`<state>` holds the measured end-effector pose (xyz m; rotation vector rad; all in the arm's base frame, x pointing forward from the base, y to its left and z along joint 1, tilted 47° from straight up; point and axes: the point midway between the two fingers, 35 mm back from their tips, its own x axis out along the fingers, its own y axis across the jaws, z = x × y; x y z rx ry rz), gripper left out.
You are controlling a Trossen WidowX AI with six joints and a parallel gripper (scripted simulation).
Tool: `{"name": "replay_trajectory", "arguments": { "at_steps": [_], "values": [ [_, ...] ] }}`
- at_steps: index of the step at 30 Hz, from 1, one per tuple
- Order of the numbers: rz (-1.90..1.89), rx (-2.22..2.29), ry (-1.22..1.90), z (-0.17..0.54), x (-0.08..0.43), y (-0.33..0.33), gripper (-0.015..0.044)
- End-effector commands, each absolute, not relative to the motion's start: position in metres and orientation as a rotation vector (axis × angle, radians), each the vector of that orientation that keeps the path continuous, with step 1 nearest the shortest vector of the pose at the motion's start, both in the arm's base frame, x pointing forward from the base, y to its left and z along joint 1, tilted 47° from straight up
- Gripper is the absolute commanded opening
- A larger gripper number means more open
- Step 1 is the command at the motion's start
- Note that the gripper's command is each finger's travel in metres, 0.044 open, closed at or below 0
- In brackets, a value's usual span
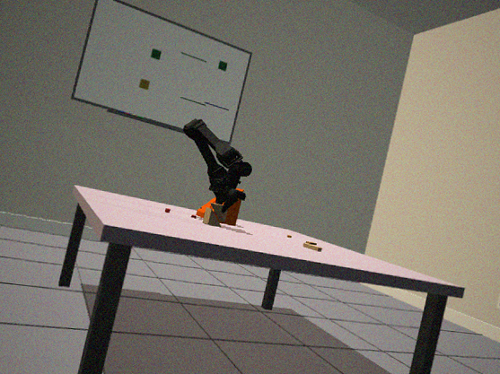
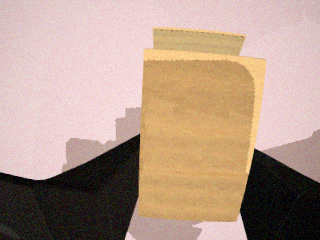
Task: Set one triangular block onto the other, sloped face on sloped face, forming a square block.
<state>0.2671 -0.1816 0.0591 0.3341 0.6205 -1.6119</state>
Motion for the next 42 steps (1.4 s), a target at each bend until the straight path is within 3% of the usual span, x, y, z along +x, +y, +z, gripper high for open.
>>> {"name": "replay_trajectory", "arguments": {
  "at_steps": [1, 42],
  "values": [
    [-1.607, 0.328, 0.614, 0.061, 0.268, -0.182, 0.0],
    [-1.607, 0.327, 0.614, 0.053, 0.265, -0.199, 0.0]
  ]
}}
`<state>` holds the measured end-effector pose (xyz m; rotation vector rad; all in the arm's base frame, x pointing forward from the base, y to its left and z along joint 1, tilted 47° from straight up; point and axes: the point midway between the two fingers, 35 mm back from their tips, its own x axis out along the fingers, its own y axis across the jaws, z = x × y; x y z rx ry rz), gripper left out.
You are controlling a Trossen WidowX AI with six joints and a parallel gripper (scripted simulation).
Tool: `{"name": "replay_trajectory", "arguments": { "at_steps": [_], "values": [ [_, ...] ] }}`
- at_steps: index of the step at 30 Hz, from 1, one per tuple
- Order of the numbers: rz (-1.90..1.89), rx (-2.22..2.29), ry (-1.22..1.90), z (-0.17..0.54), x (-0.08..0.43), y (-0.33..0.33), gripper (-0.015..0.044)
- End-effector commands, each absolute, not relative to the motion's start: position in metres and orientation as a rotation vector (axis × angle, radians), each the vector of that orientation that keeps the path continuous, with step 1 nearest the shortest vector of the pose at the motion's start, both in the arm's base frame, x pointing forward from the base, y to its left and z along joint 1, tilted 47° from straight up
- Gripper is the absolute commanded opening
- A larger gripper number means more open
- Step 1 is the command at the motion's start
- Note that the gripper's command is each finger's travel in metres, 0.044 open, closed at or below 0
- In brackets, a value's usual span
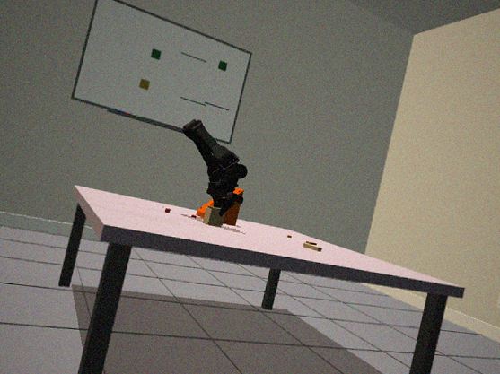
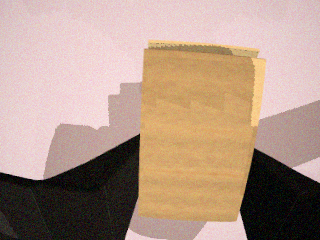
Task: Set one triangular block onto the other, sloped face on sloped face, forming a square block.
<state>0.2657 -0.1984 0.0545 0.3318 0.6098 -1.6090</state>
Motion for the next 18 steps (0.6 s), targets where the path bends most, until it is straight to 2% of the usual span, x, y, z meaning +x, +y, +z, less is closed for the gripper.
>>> {"name": "replay_trajectory", "arguments": {
  "at_steps": [1, 18],
  "values": [
    [-1.608, 0.327, 0.614, 0.0533, 0.2651, -0.2001, 0.0],
    [-1.606, 0.324, 0.617, 0.052, 0.2645, -0.2032, 0.0]
  ]
}}
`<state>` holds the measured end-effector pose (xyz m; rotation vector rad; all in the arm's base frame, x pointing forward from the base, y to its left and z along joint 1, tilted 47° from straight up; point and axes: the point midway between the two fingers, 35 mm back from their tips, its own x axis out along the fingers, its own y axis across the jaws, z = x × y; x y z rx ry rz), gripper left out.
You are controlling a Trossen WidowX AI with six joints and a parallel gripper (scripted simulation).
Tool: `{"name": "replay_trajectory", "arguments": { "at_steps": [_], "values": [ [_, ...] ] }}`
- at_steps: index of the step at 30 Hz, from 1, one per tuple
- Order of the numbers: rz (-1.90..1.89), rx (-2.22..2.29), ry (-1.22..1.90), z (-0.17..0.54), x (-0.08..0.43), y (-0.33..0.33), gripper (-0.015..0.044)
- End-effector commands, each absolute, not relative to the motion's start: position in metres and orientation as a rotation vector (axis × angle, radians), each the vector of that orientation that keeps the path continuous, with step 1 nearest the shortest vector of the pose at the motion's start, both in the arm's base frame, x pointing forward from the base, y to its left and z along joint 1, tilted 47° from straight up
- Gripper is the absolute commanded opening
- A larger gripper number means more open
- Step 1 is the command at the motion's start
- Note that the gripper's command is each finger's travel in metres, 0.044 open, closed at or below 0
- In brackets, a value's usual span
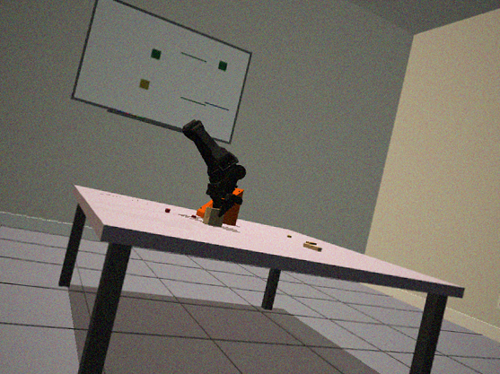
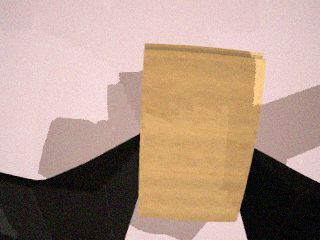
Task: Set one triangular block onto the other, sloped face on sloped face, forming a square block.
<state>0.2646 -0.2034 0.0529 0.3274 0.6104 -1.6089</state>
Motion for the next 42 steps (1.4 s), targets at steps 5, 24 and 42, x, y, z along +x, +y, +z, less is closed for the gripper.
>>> {"name": "replay_trajectory", "arguments": {
  "at_steps": [5, 24, 42],
  "values": [
    [-1.605, 0.323, 0.618, 0.0519, 0.2645, -0.2032, 0.0],
    [-1.608, 0.324, 0.614, 0.0521, 0.2643, -0.2047, 0.0],
    [-1.608, 0.324, 0.614, 0.052, 0.2643, -0.2047, 0.0263]
  ]
}}
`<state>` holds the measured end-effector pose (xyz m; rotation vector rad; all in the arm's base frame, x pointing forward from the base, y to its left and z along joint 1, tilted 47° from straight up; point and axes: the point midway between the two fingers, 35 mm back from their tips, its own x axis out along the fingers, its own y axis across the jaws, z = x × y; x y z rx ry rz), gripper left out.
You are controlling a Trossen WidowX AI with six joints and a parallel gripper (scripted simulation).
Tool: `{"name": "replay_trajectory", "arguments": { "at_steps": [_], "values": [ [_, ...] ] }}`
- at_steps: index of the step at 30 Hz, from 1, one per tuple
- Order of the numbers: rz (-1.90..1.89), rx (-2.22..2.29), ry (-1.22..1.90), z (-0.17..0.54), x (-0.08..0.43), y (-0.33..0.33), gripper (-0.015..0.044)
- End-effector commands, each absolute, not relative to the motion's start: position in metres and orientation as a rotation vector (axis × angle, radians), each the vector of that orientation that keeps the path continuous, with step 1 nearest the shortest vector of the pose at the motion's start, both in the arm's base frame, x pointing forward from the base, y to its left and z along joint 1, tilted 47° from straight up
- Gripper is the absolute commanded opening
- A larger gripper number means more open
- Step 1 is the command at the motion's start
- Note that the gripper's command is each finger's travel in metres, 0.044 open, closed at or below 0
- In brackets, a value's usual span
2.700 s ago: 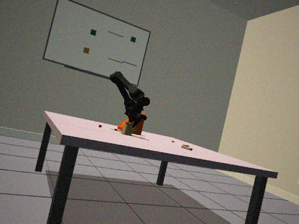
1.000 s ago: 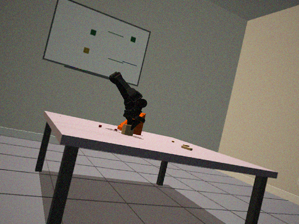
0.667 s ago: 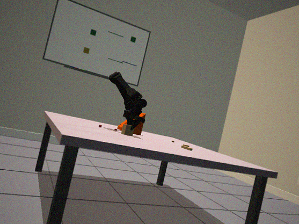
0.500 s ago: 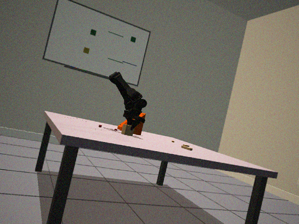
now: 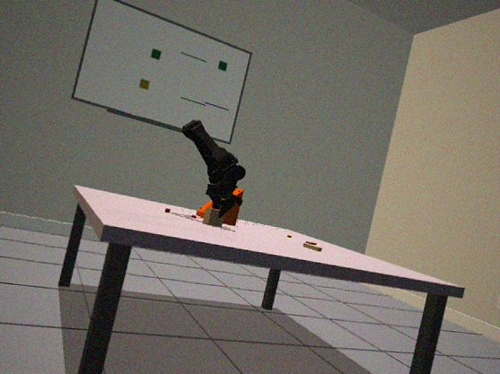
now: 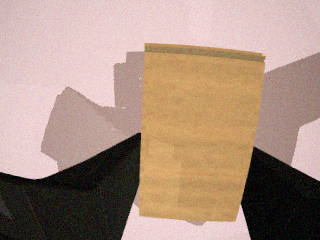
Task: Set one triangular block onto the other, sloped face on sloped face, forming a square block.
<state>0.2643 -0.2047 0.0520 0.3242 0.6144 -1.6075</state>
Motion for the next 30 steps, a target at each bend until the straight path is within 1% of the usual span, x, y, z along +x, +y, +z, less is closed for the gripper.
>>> {"name": "replay_trajectory", "arguments": {
  "at_steps": [1, 7, 15, 23, 30],
  "values": [
    [-1.608, 0.324, 0.614, 0.052, 0.264, -0.205, 0.0289],
    [-1.608, 0.324, 0.614, 0.052, 0.264, -0.205, 0.044],
    [-1.605, 0.329, 0.618, 0.055, 0.267, -0.197, 0.044],
    [-1.606, 0.329, 0.62, 0.11, 0.28, -0.115, 0.044],
    [-1.593, 0.323, 0.619, 0.107, 0.282, -0.117, 0.044]
  ]
}}
